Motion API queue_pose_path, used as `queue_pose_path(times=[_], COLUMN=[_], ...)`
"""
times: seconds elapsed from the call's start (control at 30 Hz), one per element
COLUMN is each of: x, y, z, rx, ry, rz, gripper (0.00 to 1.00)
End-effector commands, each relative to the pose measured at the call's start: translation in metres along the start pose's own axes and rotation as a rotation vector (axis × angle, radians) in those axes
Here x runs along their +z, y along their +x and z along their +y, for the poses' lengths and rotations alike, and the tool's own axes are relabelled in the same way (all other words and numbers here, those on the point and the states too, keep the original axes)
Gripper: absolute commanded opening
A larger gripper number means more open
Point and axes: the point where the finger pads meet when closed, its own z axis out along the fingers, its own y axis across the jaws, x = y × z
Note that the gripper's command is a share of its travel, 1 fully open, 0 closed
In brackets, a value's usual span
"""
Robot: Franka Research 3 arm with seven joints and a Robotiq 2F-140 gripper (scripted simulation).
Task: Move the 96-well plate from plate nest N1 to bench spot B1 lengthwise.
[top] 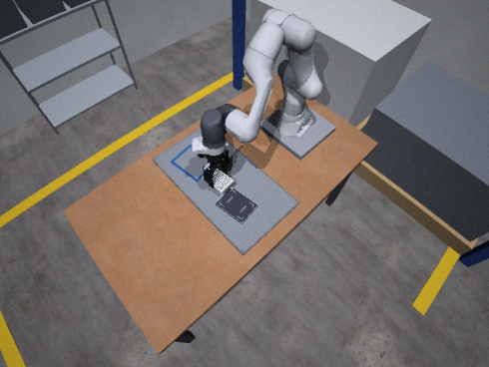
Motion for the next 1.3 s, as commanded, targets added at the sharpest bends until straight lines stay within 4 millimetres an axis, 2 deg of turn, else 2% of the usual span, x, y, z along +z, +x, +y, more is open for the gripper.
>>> queue_pose_path(times=[0.0, 1.27], x=[0.0, 0.004], y=[0.012, 0.124], z=[0.0, 0.014], rx=[-0.036, -0.036], ry=[0.005, 0.005], rz=[-0.004, -0.004], gripper=[0.6, 0.6])
